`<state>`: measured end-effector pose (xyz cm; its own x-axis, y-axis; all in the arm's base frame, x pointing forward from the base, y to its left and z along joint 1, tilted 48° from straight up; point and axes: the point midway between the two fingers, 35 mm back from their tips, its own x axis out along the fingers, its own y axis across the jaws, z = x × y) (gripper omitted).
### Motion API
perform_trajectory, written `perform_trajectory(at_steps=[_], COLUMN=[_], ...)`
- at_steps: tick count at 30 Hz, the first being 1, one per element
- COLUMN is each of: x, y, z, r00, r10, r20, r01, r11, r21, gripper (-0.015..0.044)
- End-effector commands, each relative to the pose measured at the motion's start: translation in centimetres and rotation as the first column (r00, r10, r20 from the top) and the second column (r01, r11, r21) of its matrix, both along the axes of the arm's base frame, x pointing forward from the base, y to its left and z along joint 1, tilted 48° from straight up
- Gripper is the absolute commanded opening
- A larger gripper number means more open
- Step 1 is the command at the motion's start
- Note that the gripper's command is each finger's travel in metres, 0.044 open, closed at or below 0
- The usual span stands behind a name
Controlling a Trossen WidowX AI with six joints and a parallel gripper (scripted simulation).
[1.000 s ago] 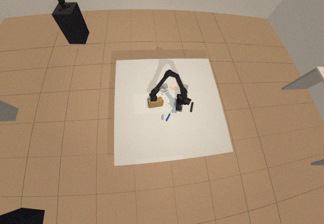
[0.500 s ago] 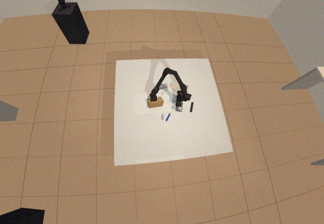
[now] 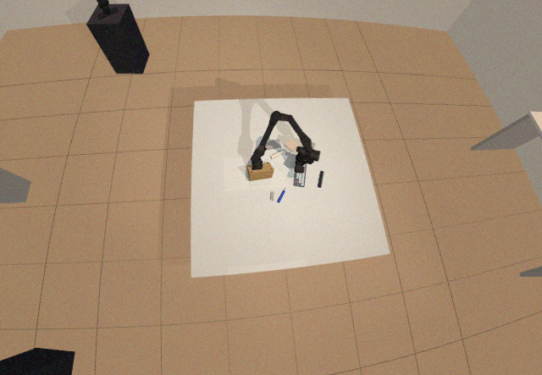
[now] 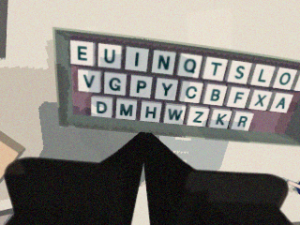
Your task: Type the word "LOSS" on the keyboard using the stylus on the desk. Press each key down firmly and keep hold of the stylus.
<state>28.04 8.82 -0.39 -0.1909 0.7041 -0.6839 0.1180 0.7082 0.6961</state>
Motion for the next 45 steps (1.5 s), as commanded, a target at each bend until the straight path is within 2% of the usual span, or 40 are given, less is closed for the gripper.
perform_trajectory(at_steps=[1,6,17,21,25,36,39,42,45], x=[0.0,1.0,1.0,1.0,1.0,1.0,1.0,0.9,0.1], y=[-0.1,-4.0,-3.7,-3.7,-3.7,-3.7,-3.9,-6.3,-9.4], z=[0.2,4.0,3.7,3.7,3.7,3.7,3.6,1.6,-0.9], r00=[1.0,1.0,1.0,1.0,1.0,1.0,1.0,0.995,0.969], r10=[-0.006,-0.006,-0.013,-0.013,-0.013,-0.013,-0.008,0.062,0.138], r20=[-0.008,-0.008,-0.01,-0.01,-0.01,-0.01,-0.004,0.08,0.203], r01=[0.006,0.006,0.013,0.013,0.013,0.013,0.008,-0.067,-0.163], r11=[1.0,1.0,1.0,1.0,1.0,1.0,1.0,0.996,0.98], r21=[0.004,0.001,0.005,0.005,0.006,0.006,0.009,0.054,0.111], gripper=[0.0,0.0,0.0,0.0105,0.0,0.0,0.0079,0.015,0.015])
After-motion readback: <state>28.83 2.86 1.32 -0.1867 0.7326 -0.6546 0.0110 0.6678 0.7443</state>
